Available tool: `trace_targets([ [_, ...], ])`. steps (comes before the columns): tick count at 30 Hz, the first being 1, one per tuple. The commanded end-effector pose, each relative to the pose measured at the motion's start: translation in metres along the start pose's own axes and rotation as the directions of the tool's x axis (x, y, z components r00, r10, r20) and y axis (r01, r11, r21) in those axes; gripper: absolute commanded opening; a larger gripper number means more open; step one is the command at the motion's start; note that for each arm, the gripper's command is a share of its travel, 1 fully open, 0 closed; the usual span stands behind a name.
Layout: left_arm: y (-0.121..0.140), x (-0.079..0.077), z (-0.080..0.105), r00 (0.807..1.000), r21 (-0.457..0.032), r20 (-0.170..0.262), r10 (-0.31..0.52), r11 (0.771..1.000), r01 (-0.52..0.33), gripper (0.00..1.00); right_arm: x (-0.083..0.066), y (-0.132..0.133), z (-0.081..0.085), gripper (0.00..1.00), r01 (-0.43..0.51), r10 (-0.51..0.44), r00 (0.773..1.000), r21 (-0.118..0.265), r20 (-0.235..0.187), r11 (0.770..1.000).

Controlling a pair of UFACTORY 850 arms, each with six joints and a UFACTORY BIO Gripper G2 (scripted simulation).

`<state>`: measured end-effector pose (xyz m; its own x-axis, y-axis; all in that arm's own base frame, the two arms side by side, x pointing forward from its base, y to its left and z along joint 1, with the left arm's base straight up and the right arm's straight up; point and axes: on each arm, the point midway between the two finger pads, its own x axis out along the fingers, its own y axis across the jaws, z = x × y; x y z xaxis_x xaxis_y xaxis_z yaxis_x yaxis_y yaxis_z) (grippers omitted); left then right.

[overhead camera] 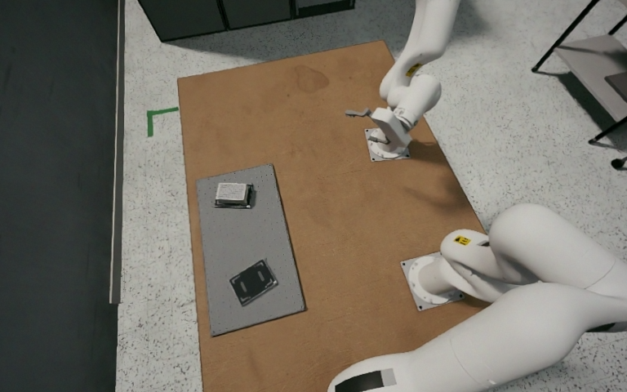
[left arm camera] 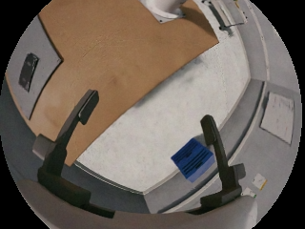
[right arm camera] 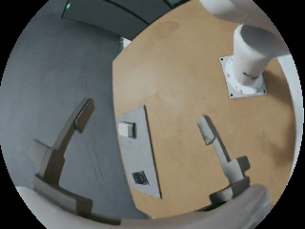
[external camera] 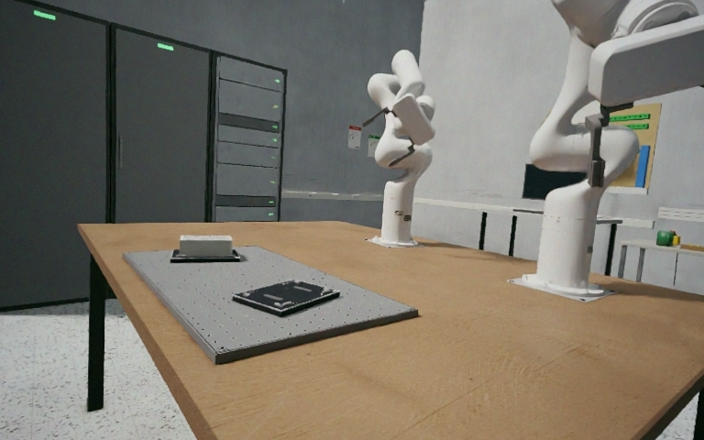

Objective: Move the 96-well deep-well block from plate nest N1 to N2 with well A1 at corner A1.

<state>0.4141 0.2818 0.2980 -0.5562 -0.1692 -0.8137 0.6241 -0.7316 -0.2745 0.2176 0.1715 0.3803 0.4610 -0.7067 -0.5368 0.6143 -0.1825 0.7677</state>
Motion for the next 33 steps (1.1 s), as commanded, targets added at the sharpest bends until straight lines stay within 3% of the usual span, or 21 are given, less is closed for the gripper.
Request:
trace_targets([
  [1, 0.000, 0.001, 0.002, 0.999, -0.033, -0.010, 0.034, 0.999, -0.034, 1.00, -0.001, 0.001, 0.000, 1.00, 0.000, 0.000, 1.000, 0.001, -0.001, 1.000],
  [5, -0.001, 0.002, 0.003, 0.999, -0.049, -0.014, 0.051, 0.997, -0.052, 1.00, -0.001, 0.001, 0.000, 1.00, 0.000, 0.000, 1.000, 0.001, -0.001, 1.000],
  [11, -0.002, 0.005, 0.007, 0.993, -0.111, -0.031, 0.112, 0.987, -0.115, 1.00, -0.001, 0.001, 0.000, 1.00, 0.000, 0.000, 1.000, 0.001, -0.001, 1.000],
  [20, -0.007, 0.013, 0.016, 0.972, -0.237, -0.075, 0.223, 0.943, -0.235, 1.00, -0.001, 0.001, 0.000, 1.00, 0.000, 0.000, 1.000, 0.001, -0.001, 1.000],
  [22, -0.007, 0.013, 0.016, 0.972, -0.237, -0.075, 0.223, 0.943, -0.235, 1.00, -0.001, 0.001, 0.000, 1.00, 0.000, 0.000, 1.000, 0.001, -0.001, 1.000],
  [28, -0.014, 0.021, 0.024, 0.947, -0.338, -0.118, 0.299, 0.884, -0.322, 1.00, -0.001, 0.001, 0.000, 1.00, 0.000, 0.000, 1.000, 0.001, -0.001, 1.000],
  [33, -0.021, 0.029, 0.033, 0.920, -0.427, -0.163, 0.357, 0.815, -0.392, 1.00, -0.001, 0.001, 0.000, 1.00, 0.000, 0.000, 1.000, 0.001, -0.001, 1.000],
])
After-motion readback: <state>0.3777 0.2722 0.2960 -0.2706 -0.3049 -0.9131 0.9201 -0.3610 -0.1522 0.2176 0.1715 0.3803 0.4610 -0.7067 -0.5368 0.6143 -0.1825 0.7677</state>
